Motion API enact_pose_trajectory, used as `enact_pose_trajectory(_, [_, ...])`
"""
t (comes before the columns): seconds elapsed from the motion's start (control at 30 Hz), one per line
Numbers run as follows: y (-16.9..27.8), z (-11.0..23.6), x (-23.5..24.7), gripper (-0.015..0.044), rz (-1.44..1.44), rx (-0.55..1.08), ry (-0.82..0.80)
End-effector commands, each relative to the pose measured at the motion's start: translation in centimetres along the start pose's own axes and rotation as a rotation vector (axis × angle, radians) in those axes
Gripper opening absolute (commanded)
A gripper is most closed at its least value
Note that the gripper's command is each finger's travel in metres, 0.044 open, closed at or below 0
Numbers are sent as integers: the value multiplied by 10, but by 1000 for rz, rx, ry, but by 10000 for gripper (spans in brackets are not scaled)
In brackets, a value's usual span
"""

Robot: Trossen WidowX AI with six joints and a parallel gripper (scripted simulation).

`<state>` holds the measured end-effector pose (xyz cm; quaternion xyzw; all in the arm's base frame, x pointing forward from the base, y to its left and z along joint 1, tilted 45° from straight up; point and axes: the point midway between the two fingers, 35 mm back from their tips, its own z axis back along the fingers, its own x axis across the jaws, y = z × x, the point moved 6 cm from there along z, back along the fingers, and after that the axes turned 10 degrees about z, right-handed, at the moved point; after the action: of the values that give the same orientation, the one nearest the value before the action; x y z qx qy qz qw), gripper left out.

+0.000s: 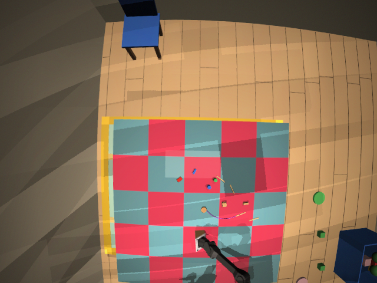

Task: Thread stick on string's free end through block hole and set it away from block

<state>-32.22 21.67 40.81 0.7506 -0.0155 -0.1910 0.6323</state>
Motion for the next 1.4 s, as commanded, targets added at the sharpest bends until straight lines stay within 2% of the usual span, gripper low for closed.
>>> enact_pose_trajectory(0.0, [0,0,0,426,0,0,0])
enact_pose_trajectory(0.13, [12,-16,9,440,36,54,-14])
enact_pose_trajectory(0.4, [4,-106,45,440,628,78,-213])
enact_pose_trajectory(0.67, [-4,-198,118,440,1314,-78,-433])
enact_pose_trajectory(0.83, [-8,-240,176,440,1694,-262,-525])
enact_pose_trajectory(1.03, [-10,-275,254,440,2099,-563,-566])
enact_pose_trajectory(1.2, [-10,-288,323,440,2391,-873,-517])
enact_pose_trajectory(1.37, [-10,-288,394,440,2621,-1224,-374])
